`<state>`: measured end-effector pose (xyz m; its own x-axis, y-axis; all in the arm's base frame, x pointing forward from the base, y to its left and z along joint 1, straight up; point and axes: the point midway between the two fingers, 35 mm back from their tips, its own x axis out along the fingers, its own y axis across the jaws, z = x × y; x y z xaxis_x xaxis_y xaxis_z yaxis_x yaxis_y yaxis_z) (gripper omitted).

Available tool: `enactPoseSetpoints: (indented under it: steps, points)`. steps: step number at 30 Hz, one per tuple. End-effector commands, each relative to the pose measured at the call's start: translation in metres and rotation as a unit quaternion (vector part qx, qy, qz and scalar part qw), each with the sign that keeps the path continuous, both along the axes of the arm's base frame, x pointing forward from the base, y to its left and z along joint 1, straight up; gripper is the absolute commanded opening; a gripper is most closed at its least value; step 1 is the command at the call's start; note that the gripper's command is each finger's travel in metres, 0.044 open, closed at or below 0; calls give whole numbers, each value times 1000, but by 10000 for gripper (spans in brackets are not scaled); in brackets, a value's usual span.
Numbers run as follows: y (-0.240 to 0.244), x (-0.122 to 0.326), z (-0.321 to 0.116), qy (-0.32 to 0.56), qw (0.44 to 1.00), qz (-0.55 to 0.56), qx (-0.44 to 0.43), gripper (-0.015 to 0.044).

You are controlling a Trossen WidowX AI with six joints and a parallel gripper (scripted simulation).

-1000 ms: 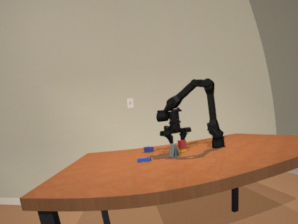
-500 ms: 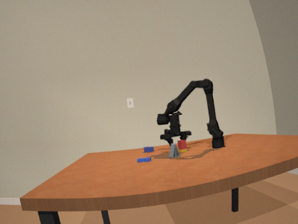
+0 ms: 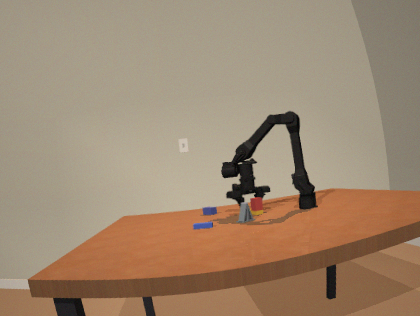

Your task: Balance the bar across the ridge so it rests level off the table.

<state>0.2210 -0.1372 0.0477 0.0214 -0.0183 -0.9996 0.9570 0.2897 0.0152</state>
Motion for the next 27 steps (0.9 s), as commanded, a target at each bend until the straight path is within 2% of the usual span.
enactPoseSetpoints:
  steps: [1, 6, 12, 17, 27]
  points:
    - [0, 0, 0, 0, 1000, 0, 0, 289]
    - [0, 0, 0, 0, 1000, 0, 0, 157]
    - [0, 0, 0, 0, 1000, 0, 0, 118]
    - [-1, 2, 8, 0, 1000, 0, 0, 0]
    - [-3, 4, 33, -1, 1000, -1, 0, 0]
